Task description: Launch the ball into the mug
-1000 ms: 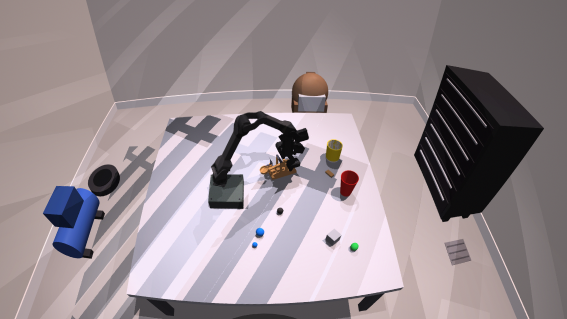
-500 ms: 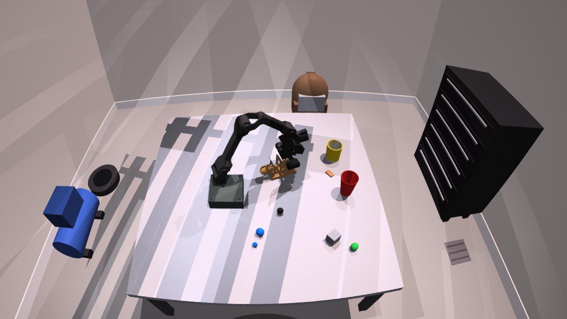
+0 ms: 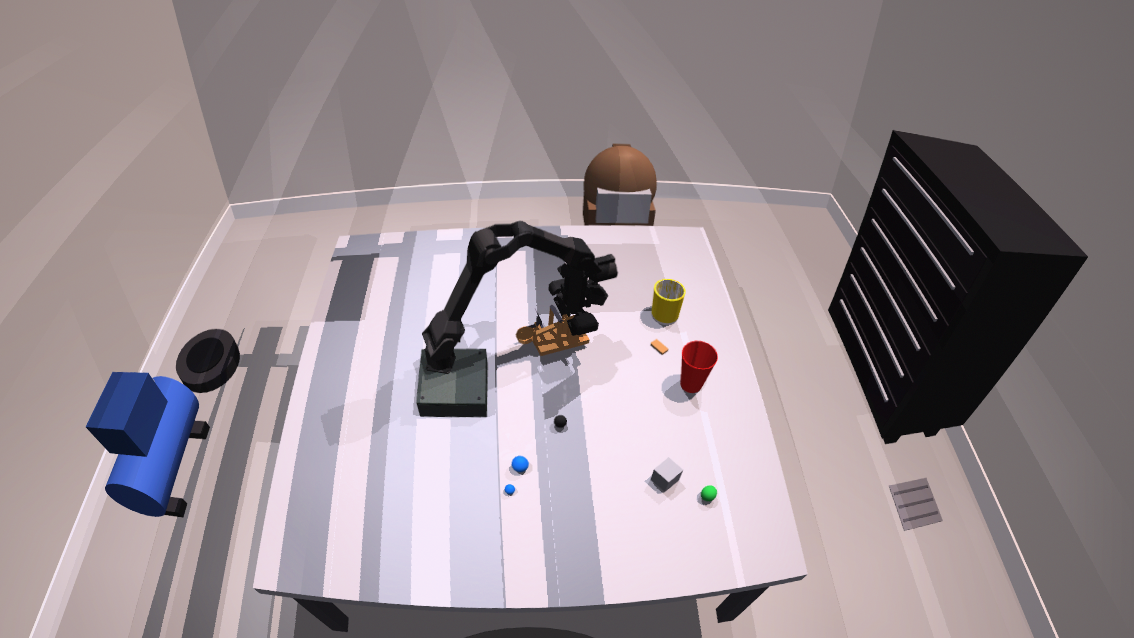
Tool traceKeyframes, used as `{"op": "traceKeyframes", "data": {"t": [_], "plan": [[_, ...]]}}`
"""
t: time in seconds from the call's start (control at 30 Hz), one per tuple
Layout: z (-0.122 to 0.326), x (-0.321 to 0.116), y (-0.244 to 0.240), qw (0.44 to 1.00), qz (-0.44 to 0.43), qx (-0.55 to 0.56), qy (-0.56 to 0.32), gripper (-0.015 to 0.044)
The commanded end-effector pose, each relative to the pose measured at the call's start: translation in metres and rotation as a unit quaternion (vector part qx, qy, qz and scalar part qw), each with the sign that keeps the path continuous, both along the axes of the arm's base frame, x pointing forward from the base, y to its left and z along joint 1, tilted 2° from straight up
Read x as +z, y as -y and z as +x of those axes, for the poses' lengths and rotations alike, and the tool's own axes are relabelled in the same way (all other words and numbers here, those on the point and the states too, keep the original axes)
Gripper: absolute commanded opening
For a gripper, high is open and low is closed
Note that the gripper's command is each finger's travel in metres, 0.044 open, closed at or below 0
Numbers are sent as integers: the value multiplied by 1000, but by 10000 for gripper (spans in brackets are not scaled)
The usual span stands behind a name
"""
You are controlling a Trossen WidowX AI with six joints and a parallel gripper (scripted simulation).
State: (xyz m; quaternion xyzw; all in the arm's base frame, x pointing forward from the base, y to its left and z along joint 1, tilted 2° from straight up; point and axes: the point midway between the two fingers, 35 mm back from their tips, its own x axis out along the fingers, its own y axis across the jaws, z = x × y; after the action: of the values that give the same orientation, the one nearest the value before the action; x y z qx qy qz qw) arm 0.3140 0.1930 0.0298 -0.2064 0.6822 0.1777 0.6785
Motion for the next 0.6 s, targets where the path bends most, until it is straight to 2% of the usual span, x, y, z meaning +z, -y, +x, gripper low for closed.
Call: {"op": "traceKeyframes", "data": {"t": [0.0,0.57], "plan": [[5,33,-4,1000,14,-1,21,0],[7,11,-4,1000,12,-2,19,0]]}}
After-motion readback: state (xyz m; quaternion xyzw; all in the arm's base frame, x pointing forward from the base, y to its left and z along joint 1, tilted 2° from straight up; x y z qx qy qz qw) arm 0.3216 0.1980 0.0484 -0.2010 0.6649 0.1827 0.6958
